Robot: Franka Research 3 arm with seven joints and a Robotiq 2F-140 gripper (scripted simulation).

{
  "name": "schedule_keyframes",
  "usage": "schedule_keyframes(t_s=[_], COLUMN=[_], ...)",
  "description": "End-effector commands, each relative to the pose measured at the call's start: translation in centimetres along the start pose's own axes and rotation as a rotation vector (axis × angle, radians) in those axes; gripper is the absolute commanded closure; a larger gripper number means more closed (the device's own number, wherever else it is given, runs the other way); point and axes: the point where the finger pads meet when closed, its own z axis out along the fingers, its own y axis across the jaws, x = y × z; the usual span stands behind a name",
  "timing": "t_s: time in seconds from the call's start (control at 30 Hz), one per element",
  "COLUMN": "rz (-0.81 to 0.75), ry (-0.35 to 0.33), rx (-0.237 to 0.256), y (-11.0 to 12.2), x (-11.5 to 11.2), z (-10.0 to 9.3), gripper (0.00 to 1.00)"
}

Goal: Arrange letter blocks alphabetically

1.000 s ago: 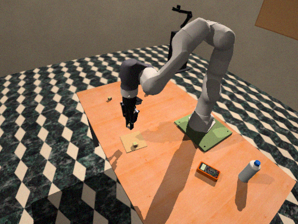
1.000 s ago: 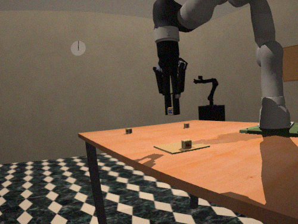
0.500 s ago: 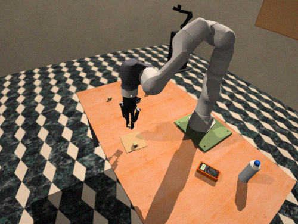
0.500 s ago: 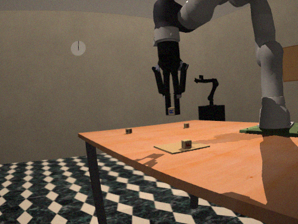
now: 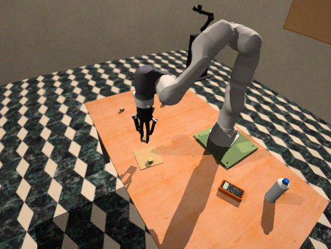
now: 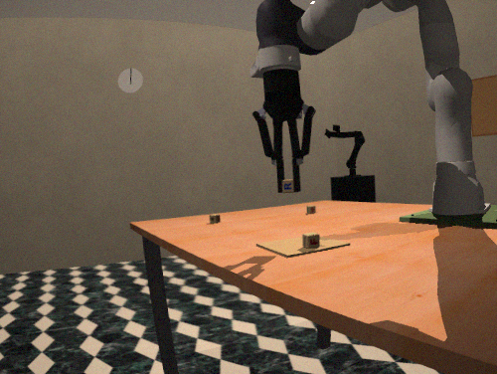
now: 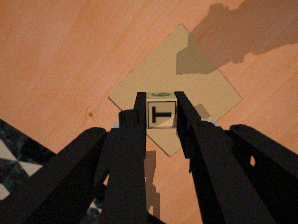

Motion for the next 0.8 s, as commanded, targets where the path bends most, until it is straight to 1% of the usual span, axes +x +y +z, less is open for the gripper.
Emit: schedule_keyframes(t_s=[0.0, 0.17, 0.23, 0.27, 0.77], rz=[-0.138, -0.203, -0.203, -0.239, -0.420], ry=[-0.014, -0.013, -0.013, -0.013, -0.011], rx=[0.001, 0.001, 0.001, 0.001, 0.002], y=[-0.11, -0.08, -0.08, -0.07, 0.01], x=[0.07, 0.20, 0.20, 0.27, 0.62], z=[-0.06, -0.02, -0.02, 0.00, 0.13], gripper=[0.78, 0.78, 0.78, 0.78, 0.78])
